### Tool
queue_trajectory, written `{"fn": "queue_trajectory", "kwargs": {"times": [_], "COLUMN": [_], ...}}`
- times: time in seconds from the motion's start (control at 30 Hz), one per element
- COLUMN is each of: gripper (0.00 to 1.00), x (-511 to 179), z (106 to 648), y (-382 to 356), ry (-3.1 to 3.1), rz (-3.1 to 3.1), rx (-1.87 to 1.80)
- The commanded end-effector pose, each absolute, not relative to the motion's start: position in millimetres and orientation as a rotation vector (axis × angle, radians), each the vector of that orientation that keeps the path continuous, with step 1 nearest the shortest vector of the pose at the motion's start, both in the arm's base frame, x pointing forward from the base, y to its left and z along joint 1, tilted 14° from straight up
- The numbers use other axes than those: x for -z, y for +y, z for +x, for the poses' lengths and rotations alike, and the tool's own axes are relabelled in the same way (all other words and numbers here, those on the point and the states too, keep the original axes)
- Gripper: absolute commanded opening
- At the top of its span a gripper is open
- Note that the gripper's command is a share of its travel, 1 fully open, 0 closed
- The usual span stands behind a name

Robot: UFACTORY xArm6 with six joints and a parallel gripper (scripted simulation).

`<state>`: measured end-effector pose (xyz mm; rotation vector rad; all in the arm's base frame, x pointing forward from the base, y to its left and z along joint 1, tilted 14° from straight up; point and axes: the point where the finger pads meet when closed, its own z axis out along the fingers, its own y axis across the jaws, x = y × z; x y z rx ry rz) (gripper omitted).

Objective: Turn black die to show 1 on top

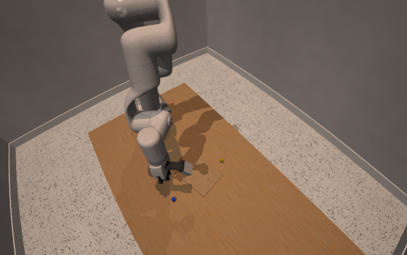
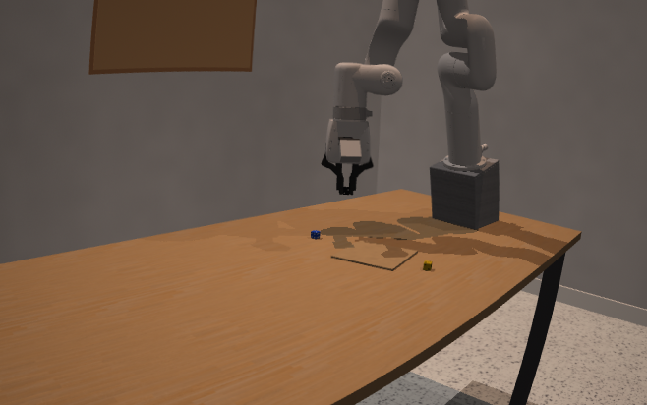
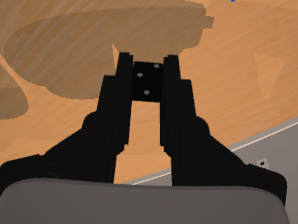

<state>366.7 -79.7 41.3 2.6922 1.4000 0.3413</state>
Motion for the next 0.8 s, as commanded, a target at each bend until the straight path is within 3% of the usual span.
{"fn": "queue_trajectory", "kwargs": {"times": [0.0,0.57,0.77], "gripper": [0.11,0.11,0.11], "x": [-43,-57,-58], "z": [368,399,399], "y": [-79,56,68], "ry": [1.407,2.205,2.262], "rz": [2.685,1.987,1.91], "rx": [-0.34,-0.264,-0.256]}}
